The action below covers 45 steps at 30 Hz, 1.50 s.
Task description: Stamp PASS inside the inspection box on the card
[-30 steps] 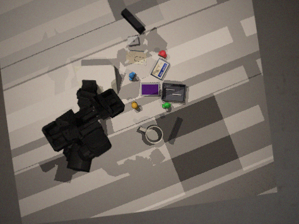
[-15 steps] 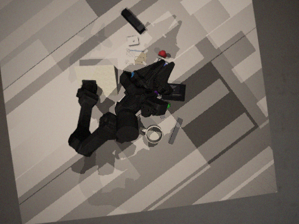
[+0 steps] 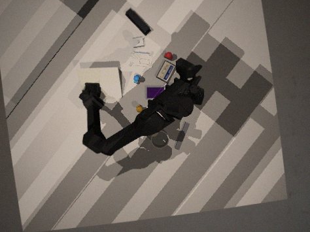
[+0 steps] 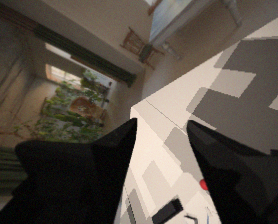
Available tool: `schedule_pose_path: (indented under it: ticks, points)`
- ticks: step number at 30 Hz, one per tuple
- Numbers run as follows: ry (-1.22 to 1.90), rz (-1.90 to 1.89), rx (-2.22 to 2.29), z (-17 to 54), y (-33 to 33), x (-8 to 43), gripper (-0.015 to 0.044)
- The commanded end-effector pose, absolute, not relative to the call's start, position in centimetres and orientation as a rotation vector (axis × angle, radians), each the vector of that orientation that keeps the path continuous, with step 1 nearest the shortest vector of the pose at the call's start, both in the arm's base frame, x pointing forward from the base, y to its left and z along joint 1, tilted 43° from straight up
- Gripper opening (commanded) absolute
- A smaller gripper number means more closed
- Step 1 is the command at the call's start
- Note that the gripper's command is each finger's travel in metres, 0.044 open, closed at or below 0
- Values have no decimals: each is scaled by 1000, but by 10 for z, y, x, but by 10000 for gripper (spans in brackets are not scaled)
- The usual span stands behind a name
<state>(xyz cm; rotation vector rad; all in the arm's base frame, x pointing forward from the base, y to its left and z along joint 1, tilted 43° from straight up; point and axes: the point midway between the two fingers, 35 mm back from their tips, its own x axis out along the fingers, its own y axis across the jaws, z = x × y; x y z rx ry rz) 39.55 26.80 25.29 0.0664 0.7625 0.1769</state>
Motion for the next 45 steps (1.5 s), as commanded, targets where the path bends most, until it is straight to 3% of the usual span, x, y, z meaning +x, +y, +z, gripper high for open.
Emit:
schedule_pose_path:
  ticks: [1,16,45]
  points:
    - [874,22,-80,215,220,405,228]
    - [1463,-454,-710,139,14,368,228]
    - [1470,-456,-716,118,-10,371,228]
